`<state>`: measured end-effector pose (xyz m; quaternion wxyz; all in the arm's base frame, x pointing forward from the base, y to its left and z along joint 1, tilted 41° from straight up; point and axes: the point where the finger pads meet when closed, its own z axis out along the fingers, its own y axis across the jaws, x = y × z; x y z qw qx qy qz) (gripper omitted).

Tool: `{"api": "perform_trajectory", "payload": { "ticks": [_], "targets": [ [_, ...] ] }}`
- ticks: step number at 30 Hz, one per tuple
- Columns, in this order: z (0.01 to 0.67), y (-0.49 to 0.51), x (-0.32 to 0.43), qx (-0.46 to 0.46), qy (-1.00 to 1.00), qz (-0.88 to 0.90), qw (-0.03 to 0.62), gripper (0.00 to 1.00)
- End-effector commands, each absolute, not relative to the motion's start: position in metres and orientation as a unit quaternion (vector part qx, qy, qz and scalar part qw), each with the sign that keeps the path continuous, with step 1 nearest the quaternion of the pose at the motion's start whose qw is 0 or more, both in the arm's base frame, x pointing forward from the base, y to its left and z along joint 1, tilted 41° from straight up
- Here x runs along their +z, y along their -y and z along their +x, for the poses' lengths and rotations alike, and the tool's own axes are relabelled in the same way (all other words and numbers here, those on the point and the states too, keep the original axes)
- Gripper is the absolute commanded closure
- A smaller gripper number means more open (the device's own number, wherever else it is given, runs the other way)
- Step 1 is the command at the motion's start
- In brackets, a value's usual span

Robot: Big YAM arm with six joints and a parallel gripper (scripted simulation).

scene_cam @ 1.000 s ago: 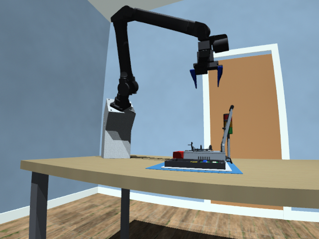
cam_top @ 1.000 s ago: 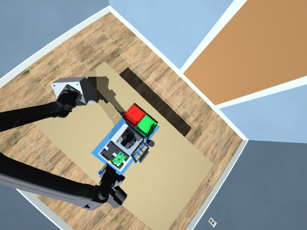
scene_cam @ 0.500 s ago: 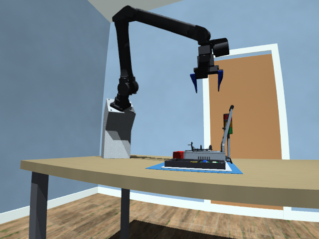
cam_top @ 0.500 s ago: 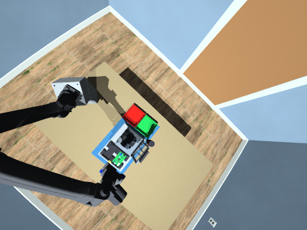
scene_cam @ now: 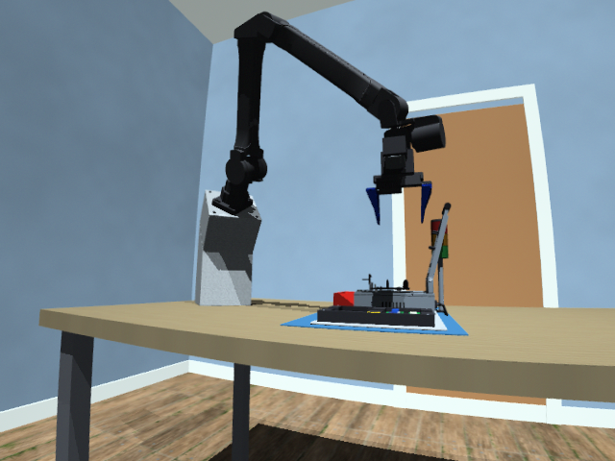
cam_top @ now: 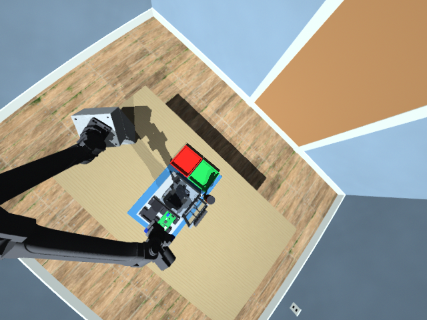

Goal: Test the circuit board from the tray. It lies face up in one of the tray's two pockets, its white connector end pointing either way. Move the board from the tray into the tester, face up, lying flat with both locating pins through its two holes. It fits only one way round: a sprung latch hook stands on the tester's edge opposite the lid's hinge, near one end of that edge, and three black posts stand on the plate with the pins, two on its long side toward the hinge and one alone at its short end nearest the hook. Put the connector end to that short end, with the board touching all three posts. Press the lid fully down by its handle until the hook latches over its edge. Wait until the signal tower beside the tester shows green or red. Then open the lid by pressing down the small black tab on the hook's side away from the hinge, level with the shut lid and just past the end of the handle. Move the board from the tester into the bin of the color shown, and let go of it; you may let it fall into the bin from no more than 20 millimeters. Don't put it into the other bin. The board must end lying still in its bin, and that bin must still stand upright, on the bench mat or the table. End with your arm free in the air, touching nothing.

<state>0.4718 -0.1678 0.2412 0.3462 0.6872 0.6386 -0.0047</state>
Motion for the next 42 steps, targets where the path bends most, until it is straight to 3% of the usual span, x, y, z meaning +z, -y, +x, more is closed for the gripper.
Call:
{"api": "perform_trajectory", "payload": {
  "ticks": [1, 19, 42],
  "targets": [
    [0.488, 0.188, 0.217, -0.01, -0.643, 0.681, 0.349, 0.08],
    [0.542, 0.241, 0.155, -0.003, -0.638, 0.68, 0.362, 0.08],
    [0.539, 0.243, 0.147, -0.004, -0.638, 0.681, 0.359, 0.08]
  ]
}}
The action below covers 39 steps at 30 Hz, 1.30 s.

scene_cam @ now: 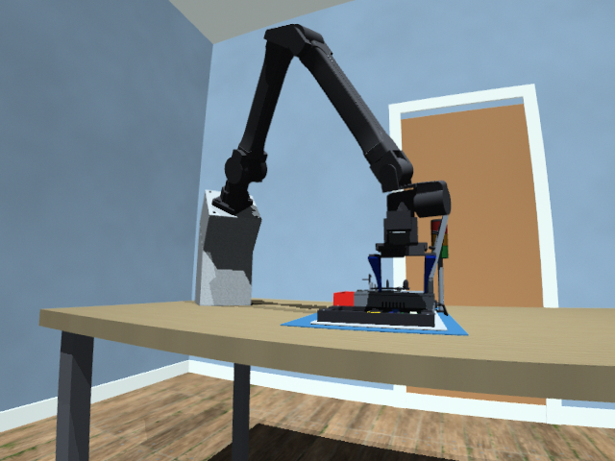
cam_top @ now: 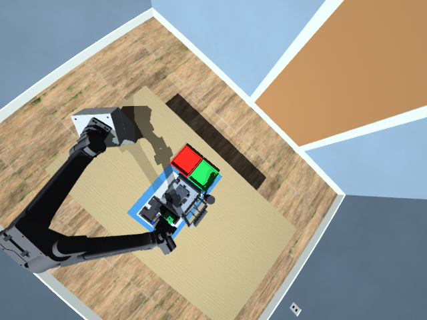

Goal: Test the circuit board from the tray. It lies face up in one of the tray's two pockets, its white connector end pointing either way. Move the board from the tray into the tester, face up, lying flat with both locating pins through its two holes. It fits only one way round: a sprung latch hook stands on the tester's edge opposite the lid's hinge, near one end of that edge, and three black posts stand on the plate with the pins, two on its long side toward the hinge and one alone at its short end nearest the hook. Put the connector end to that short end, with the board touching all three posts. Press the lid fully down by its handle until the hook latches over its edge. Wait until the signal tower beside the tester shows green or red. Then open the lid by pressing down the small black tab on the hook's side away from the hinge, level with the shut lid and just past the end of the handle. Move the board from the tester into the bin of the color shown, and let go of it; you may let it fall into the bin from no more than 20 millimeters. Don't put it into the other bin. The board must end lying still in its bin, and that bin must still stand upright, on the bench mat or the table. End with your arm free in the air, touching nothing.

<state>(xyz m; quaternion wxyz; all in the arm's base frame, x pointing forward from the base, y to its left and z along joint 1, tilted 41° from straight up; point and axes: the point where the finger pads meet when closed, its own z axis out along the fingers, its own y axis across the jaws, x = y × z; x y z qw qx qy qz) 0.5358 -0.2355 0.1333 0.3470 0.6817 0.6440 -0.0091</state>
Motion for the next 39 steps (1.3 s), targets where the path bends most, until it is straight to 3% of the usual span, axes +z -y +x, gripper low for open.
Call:
{"api": "perform_trajectory", "payload": {
  "ticks": [1, 39],
  "targets": [
    [0.539, 0.243, 0.147, -0.004, -0.638, 0.681, 0.359, 0.08],
    [0.554, 0.259, 0.122, -0.005, -0.639, 0.68, 0.358, 0.08]
  ]
}}
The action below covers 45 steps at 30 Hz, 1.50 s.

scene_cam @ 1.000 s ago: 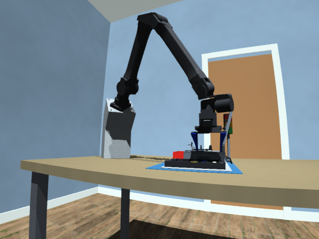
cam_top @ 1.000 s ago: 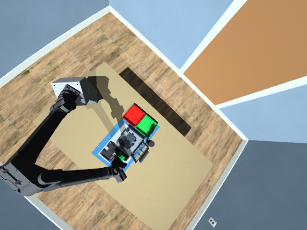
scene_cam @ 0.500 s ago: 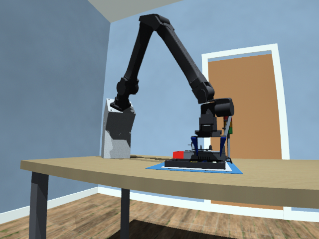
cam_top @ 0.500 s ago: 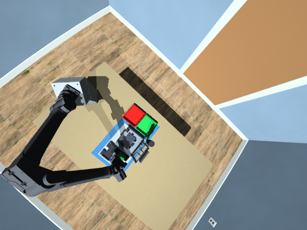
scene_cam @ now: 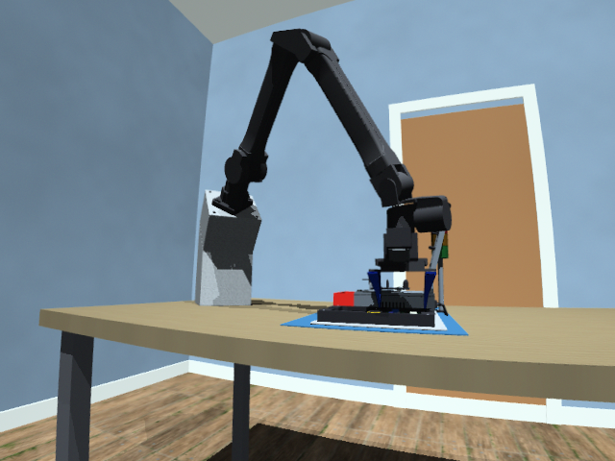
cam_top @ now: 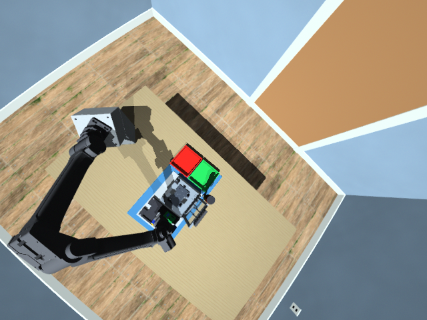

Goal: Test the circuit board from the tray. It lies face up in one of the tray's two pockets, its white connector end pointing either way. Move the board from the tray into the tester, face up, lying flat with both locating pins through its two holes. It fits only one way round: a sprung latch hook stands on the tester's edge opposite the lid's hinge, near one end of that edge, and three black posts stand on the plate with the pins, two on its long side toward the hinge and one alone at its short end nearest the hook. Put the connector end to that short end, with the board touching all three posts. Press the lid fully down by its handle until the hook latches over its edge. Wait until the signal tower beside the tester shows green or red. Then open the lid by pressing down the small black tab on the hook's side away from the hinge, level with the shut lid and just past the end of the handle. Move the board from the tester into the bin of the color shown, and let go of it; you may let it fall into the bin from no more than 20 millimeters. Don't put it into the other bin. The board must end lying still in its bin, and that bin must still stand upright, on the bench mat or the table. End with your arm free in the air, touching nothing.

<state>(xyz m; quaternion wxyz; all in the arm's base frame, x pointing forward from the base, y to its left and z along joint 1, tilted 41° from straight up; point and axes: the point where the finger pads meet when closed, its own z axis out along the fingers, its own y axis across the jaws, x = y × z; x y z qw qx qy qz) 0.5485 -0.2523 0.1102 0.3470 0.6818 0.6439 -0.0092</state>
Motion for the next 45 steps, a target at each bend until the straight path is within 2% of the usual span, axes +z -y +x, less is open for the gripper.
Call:
{"api": "perform_trajectory", "payload": {
  "ticks": [1, 45],
  "targets": [
    [0.554, 0.259, 0.122, -0.005, -0.639, 0.68, 0.358, 0.08],
    [0.563, 0.269, 0.113, -0.004, -0.637, 0.681, 0.362, 0.08]
  ]
}}
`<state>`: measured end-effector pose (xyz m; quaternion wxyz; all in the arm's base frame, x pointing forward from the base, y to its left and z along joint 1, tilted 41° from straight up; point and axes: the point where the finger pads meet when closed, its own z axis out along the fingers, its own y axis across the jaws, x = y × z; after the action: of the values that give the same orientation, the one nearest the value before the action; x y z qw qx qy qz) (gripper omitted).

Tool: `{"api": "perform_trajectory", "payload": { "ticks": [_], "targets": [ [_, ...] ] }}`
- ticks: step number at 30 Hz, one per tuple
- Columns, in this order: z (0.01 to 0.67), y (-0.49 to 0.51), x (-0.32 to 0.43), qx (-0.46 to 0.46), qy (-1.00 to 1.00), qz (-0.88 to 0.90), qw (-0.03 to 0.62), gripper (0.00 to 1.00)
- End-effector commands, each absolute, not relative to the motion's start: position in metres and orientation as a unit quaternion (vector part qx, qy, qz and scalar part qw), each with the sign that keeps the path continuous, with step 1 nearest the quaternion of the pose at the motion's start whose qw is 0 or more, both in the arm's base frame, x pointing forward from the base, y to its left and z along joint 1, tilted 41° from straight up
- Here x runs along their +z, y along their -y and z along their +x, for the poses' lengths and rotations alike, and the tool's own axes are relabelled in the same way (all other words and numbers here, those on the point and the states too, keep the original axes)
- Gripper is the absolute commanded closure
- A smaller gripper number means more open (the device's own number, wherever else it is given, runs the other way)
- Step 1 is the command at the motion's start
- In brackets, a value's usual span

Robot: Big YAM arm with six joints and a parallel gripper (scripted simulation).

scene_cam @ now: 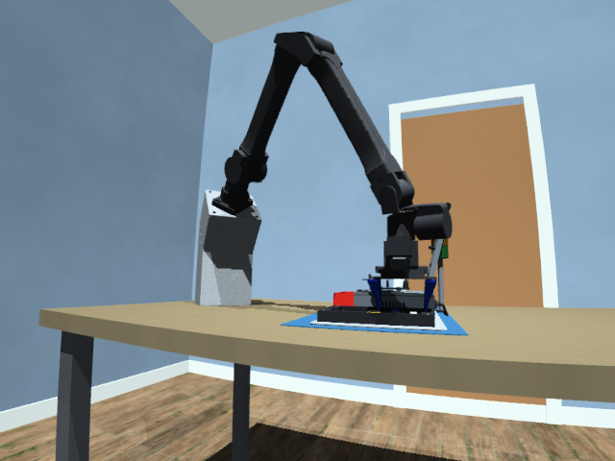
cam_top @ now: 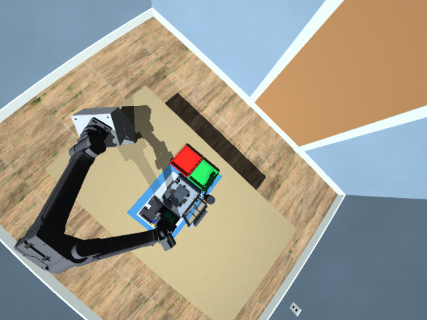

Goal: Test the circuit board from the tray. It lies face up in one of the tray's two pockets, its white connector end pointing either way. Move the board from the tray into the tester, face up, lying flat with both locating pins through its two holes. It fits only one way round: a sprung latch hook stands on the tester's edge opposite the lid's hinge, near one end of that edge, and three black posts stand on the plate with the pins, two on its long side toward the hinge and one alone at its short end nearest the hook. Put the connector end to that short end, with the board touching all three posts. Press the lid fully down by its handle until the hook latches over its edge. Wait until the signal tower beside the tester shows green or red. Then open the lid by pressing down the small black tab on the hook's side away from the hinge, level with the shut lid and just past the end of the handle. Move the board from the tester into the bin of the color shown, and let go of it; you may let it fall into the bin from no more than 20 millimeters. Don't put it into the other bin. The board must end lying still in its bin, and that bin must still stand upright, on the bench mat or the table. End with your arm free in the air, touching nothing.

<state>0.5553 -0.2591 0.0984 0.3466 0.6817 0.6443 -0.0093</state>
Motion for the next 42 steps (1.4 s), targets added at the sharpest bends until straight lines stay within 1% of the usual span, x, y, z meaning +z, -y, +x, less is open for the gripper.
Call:
{"api": "perform_trajectory", "payload": {
  "ticks": [1, 18, 19, 32, 33, 42],
  "targets": [
    [0.5626, 0.269, 0.1122, -0.004, -0.637, 0.681, 0.361, 0.08],
    [0.5626, 0.269, 0.1122, -0.004, -0.637, 0.681, 0.361, 0.08],
    [0.5626, 0.269, 0.1122, -0.004, -0.637, 0.681, 0.361, 0.15],
    [0.5626, 0.269, 0.1122, -0.004, -0.637, 0.681, 0.361, 0.15],
    [0.5626, 0.269, 0.1122, -0.004, -0.637, 0.681, 0.361, 0.19],
    [0.5626, 0.269, 0.1122, -0.004, -0.637, 0.681, 0.361, 0.19]
  ]
}}
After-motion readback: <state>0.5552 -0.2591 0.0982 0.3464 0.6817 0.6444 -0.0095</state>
